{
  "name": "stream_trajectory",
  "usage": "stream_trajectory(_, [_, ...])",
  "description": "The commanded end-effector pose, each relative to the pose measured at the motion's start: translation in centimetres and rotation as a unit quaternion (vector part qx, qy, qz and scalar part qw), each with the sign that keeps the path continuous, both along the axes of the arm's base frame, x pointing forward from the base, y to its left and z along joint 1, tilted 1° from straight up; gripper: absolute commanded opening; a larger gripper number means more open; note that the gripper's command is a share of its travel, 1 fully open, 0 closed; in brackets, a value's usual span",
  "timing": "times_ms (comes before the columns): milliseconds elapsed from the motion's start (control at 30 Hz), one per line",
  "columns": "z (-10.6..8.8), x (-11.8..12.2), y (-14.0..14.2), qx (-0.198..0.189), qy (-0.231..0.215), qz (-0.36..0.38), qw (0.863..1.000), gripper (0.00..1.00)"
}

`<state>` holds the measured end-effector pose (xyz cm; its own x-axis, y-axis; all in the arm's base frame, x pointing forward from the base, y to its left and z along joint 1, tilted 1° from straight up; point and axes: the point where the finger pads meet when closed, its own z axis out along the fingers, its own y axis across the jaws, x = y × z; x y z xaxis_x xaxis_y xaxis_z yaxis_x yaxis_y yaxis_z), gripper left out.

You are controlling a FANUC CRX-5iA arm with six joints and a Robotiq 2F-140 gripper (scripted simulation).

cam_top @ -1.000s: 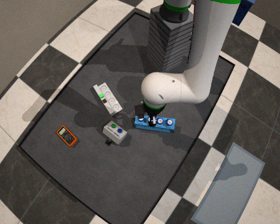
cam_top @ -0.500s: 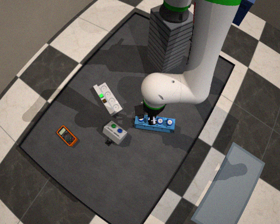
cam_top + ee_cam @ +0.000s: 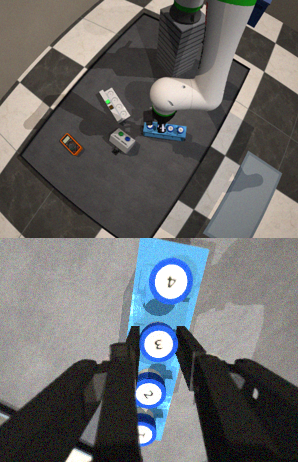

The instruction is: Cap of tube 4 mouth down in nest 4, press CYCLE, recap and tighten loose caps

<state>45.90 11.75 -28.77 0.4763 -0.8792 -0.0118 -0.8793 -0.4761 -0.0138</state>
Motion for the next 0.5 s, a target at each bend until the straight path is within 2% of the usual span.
stream_trajectory(0, [0.06,0.08,0.03,-0.001,-0.001,-0.021,1.000,0.30])
stream_trajectory(467, [0.02,0.08,0.03,0.000,0.001,-0.150,0.989,0.30])
